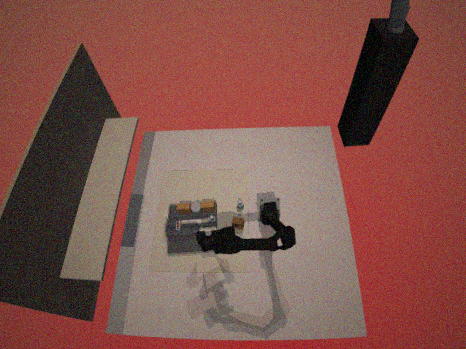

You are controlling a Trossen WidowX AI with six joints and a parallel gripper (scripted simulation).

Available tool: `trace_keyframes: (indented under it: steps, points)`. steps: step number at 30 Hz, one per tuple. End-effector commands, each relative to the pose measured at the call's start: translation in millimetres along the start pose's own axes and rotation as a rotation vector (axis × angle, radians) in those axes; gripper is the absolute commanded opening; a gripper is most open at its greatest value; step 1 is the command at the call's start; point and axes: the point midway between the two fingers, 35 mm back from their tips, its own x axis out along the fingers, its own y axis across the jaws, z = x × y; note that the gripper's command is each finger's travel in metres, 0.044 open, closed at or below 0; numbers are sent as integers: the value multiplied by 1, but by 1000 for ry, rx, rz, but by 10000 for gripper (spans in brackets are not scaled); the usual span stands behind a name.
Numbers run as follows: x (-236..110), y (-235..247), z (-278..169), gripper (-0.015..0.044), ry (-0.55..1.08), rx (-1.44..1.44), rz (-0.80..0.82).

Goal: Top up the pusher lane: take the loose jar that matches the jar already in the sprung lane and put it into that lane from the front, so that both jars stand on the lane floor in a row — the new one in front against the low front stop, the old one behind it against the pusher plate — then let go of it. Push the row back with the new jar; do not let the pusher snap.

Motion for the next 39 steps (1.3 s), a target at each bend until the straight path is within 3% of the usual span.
trace_keyframes:
  steps: [1,9,17,24,28,39]
  points:
    - [31,23,-43,440,29,246,148]
    - [76,108,-134,440,44,983,472]
    - [85,192,-165,440,-42,1661,723]
    - [85,201,-167,440,-53,1711,742]
    - [109,211,-152,440,-55,1711,742]
    - [123,218,-143,440,-56,1711,742]
